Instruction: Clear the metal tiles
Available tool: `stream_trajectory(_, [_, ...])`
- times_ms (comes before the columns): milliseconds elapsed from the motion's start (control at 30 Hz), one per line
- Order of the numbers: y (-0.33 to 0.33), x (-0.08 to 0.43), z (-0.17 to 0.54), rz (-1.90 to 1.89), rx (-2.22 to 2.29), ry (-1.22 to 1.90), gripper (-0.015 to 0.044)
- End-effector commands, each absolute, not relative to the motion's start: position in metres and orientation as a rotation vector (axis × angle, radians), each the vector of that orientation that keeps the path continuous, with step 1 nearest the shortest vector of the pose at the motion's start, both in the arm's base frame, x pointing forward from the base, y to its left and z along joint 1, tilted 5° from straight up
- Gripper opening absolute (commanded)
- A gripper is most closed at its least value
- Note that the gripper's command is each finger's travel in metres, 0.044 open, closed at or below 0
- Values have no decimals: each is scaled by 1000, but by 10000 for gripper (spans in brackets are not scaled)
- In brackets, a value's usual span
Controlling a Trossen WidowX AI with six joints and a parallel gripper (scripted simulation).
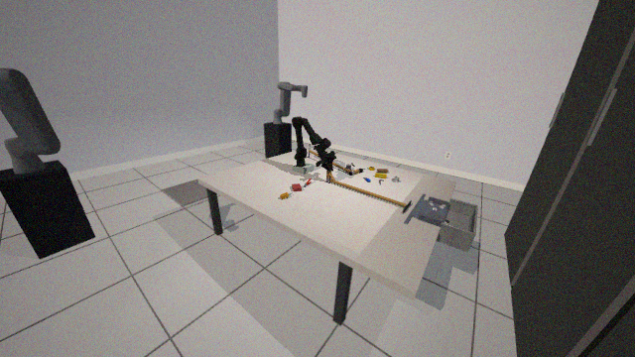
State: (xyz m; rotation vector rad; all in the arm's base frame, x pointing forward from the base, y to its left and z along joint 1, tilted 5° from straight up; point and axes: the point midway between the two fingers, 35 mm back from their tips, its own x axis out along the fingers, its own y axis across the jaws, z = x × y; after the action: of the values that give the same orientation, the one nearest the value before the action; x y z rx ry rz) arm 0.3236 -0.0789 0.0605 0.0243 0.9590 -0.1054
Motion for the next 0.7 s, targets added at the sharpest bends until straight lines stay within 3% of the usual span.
stream_trajectory(0, [-79, 323, 61, -104, 25, 960, 65])
stream_trajectory(133, [-79, 323, 61, -104, 25, 960, 0])
stream_trajectory(667, [-66, 325, 62, -100, 25, 962, 0])
